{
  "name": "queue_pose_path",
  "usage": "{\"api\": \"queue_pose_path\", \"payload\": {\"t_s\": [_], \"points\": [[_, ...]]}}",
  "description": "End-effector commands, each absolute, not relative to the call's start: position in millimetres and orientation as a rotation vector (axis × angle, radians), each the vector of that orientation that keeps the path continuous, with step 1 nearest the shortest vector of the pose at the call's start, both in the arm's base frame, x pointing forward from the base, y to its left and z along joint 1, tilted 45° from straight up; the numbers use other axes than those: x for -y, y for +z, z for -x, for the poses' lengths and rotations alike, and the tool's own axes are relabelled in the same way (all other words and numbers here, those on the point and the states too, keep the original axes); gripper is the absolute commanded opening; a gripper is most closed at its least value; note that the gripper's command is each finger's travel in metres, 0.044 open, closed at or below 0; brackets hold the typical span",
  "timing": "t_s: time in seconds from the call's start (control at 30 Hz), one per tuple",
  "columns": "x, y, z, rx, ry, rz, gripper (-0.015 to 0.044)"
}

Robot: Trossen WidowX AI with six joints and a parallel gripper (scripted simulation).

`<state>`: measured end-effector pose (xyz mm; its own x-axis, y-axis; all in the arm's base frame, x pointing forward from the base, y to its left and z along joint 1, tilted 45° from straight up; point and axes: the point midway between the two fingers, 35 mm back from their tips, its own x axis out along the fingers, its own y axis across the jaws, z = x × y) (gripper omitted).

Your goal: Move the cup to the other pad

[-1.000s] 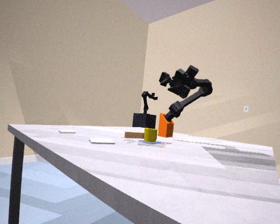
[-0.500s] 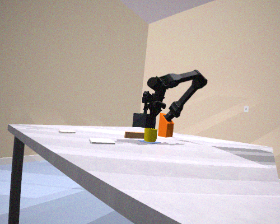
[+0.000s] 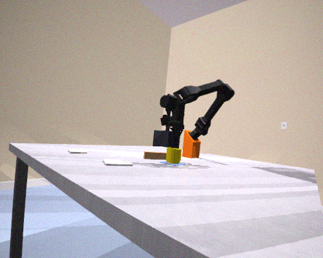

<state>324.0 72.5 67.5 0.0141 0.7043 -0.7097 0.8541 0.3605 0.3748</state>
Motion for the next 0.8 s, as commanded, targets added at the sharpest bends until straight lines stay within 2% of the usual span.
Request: {"api": "queue_pose_path", "payload": {"t_s": [0.0,0.77], "points": [[-75.1,65.2,-325.2,-1.735,-0.215,-1.397,0.0167],[-101.3,39.1,-326.7,-1.735,-0.215,-1.397,0.0167]]}}
